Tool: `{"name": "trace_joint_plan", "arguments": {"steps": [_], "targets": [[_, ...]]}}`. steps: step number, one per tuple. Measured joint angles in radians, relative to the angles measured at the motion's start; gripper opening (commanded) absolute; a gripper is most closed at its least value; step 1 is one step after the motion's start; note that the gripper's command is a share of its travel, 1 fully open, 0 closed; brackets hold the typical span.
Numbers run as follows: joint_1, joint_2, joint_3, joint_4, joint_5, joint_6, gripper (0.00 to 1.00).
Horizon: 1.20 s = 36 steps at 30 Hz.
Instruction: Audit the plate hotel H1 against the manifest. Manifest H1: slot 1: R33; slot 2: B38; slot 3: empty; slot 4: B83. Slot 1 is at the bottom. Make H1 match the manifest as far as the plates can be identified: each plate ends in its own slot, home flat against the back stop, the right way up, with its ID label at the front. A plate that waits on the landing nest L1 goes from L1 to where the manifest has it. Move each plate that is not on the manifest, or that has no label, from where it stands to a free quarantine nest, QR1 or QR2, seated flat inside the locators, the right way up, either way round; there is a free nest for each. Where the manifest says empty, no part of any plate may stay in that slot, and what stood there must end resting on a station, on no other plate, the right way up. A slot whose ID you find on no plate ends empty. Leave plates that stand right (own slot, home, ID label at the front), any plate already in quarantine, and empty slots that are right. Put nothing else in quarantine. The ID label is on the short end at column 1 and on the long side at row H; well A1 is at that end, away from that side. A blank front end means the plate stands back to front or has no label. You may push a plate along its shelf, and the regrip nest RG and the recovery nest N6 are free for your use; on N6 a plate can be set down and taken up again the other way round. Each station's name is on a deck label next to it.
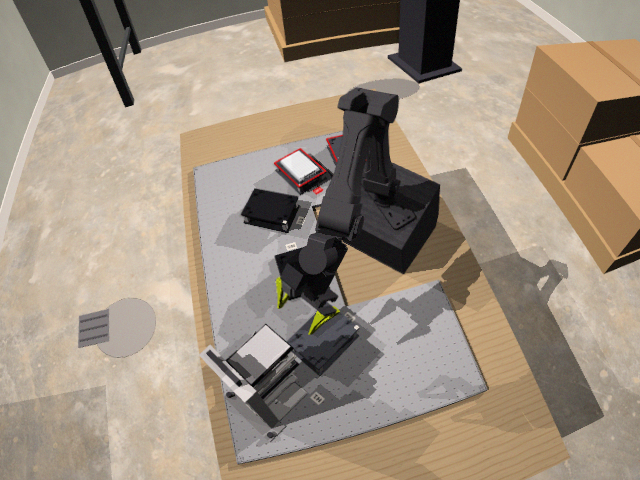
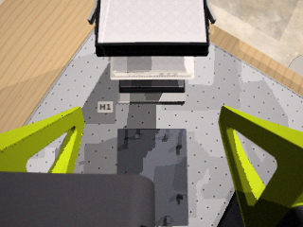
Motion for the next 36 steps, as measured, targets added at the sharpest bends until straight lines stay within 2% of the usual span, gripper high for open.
{"name": "trace_joint_plan", "arguments": {"steps": [31,36], "targets": [[0.000,0.000,0.000,0.000,0.000,0.000,1.00],[0.004,-0.022,-0.027,0.000,0.003,0.003,1.00]]}}
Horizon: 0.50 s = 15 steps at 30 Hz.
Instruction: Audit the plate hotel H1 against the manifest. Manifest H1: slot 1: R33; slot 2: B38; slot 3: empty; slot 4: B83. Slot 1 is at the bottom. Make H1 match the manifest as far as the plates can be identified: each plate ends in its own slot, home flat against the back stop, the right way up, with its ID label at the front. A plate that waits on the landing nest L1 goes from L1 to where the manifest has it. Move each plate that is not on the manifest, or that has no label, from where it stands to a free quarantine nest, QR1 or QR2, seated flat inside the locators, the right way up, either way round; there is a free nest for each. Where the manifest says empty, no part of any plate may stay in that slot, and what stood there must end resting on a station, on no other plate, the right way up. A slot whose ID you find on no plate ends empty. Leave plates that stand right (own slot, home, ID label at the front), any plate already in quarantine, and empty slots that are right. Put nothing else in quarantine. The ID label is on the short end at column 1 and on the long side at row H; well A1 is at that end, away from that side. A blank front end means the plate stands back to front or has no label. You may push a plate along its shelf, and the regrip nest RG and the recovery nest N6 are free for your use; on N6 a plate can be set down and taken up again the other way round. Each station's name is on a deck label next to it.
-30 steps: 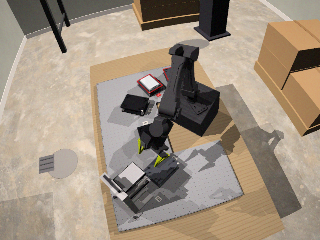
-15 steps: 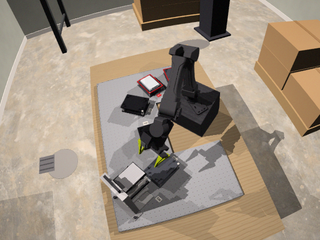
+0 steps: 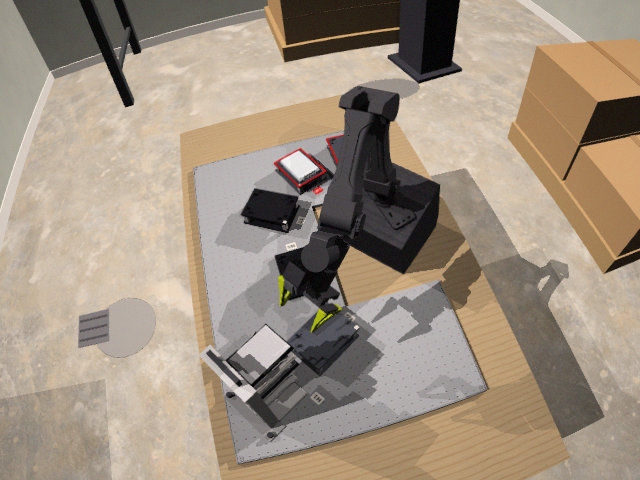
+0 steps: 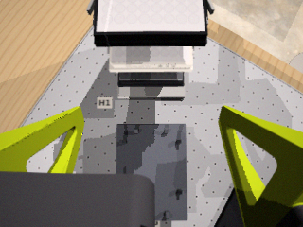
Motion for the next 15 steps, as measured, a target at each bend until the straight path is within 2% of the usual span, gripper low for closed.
{"name": "trace_joint_plan", "arguments": {"steps": [12,15], "targets": [[0.022,-0.057,-0.061,0.002,0.014,0.011,1.00],[0.023,-0.054,-0.073,0.019,0.016,0.011,1.00]]}}
